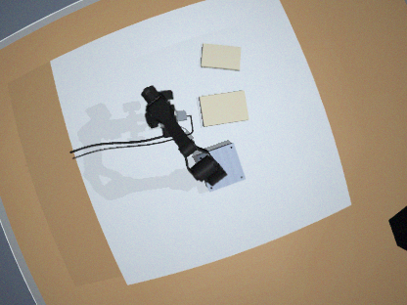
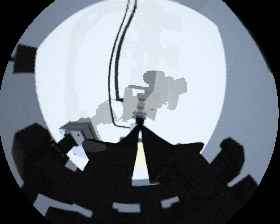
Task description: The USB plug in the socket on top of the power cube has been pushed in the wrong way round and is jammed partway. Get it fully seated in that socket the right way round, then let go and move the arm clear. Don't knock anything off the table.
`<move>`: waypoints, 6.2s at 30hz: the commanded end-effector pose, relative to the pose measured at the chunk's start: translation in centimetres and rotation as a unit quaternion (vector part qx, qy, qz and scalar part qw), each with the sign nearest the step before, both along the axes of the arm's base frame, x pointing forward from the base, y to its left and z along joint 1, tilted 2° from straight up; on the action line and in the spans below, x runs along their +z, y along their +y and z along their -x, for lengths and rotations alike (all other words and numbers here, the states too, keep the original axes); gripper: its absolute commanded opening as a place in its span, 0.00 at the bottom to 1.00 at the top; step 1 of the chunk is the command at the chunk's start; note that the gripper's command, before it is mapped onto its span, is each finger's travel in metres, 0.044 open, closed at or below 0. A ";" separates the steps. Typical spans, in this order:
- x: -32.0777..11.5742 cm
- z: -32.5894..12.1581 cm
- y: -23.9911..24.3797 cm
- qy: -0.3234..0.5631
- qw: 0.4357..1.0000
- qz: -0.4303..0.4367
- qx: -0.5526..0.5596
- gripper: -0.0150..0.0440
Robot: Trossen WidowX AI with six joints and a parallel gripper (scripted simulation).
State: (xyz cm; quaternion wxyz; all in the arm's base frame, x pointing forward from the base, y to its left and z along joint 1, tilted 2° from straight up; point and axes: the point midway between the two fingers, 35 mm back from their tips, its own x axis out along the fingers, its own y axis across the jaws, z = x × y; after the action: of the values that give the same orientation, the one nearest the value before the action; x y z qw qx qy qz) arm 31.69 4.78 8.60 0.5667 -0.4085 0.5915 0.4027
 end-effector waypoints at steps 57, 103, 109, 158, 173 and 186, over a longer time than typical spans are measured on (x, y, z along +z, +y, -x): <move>-0.8 0.0 0.0 0.000 1.000 0.002 -0.003 0.25; -1.3 0.0 0.0 0.000 1.000 0.002 -0.003 0.25; -1.4 0.0 0.0 0.000 1.000 0.002 -0.003 0.25; -2.0 0.0 0.0 0.000 1.000 0.002 -0.003 0.25; -2.0 0.0 0.0 0.000 1.000 0.002 -0.003 0.25; -2.0 0.0 0.0 0.000 1.000 0.002 -0.003 0.25</move>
State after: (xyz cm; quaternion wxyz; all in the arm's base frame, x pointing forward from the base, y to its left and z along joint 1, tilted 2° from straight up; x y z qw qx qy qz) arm 31.69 4.79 6.79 0.5671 -0.4095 0.5911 0.4016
